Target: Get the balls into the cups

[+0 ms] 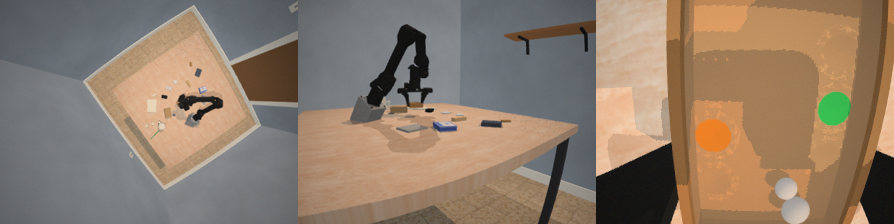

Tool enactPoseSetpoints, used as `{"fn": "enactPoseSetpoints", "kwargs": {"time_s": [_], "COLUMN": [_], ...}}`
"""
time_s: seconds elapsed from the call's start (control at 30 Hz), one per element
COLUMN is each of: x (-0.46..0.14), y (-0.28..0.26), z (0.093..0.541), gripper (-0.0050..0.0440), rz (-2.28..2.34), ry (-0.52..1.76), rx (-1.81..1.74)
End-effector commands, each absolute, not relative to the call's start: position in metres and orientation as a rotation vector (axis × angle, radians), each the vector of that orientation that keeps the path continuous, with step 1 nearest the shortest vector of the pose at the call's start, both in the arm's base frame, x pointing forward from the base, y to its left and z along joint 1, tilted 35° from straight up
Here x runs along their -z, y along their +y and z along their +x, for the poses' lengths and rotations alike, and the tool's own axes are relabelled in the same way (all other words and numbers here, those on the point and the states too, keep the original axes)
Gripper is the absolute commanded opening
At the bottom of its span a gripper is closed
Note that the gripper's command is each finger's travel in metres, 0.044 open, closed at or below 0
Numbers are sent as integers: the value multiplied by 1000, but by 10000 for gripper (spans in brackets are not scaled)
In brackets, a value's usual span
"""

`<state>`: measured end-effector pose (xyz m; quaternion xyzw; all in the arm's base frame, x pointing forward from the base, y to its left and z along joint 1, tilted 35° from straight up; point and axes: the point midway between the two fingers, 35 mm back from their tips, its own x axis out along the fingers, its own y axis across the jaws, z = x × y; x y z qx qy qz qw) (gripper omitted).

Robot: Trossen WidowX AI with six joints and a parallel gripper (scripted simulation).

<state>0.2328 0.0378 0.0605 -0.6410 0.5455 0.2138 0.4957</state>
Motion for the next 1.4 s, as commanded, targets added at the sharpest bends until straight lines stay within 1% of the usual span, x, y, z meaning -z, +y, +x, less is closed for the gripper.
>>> {"fn": "enactPoseSetpoints", "kwargs": {"time_s": [0.0,1.0,1.37], "x": [-62,-62,-62], "y": [39,37,38], "z": [235,235,235], "gripper": [0,0,0], "rz": [-1556,-1531,-1532], "ry": [1332,1296,1318], "rx": [-507,-545,-540]}}
